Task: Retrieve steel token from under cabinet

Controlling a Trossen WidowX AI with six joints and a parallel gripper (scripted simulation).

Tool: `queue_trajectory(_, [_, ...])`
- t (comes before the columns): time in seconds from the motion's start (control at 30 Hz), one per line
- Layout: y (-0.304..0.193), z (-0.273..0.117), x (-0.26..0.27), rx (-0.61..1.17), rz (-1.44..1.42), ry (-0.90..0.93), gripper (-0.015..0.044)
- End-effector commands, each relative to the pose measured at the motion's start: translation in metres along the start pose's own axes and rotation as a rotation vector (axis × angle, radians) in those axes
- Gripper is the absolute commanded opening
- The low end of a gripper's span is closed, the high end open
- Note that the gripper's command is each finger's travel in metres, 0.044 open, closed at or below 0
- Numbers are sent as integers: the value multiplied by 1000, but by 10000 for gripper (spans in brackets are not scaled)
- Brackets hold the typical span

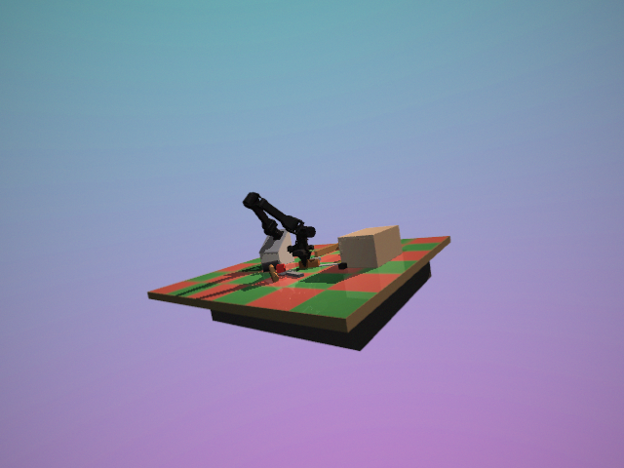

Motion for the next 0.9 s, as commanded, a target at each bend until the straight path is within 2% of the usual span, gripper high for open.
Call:
queue_trajectory(0.0, [-10, 0, -1, 9, 10, -1, 0])
queue_trajectory(0.87, [-39, -1, -9, 11, 12, -2, 0])
Point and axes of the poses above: the point midway between the two fingers, 35 mm back from their tips, its own z axis out along the fingers, its own x axis across the jaws, y = z × x, the point moved 3 cm from there along -z, back along the fingers, and after that the axes turned 15 degrees about z, right-handed, at the moved point
